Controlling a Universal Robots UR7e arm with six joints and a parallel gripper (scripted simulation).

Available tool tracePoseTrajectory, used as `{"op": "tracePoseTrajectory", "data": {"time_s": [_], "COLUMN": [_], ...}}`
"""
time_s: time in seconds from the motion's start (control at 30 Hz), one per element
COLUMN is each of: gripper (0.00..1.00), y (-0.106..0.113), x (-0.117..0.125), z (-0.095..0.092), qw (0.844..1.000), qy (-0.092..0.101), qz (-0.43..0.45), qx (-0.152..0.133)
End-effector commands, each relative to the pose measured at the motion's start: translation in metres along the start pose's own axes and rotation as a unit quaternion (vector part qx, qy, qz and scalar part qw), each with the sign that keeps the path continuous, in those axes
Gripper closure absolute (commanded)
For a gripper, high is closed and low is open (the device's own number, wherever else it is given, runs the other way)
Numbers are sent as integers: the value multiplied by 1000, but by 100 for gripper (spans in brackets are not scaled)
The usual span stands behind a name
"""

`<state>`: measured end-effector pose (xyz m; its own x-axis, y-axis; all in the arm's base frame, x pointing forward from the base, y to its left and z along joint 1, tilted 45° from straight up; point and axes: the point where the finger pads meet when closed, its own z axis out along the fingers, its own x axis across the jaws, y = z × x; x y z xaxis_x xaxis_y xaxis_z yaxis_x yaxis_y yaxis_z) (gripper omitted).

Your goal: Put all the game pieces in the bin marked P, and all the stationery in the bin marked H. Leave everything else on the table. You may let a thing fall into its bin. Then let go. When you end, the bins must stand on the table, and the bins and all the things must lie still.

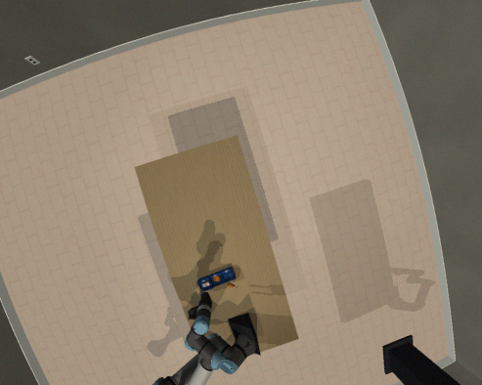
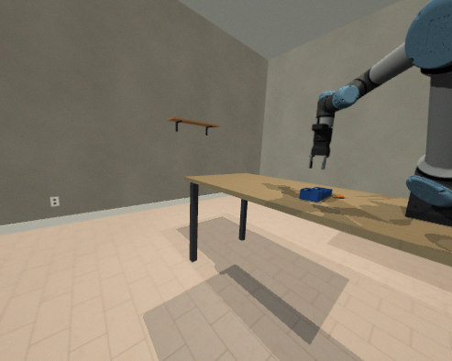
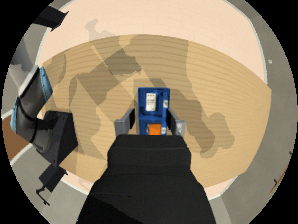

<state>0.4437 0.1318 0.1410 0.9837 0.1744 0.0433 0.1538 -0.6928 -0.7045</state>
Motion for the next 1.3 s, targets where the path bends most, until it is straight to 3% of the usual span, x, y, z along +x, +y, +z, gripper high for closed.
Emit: {"op": "tracePoseTrajectory", "data": {"time_s": [0.0,0.3,1.27], "gripper": [0,0,0], "y": [0,0,0], "x": [0,0,0], "z": [-25,-51,-51], "qw": [1000,1000,1000], "qy": [0,-1,0], "qz": [0,0,0], "qx": [0,0,0]}}
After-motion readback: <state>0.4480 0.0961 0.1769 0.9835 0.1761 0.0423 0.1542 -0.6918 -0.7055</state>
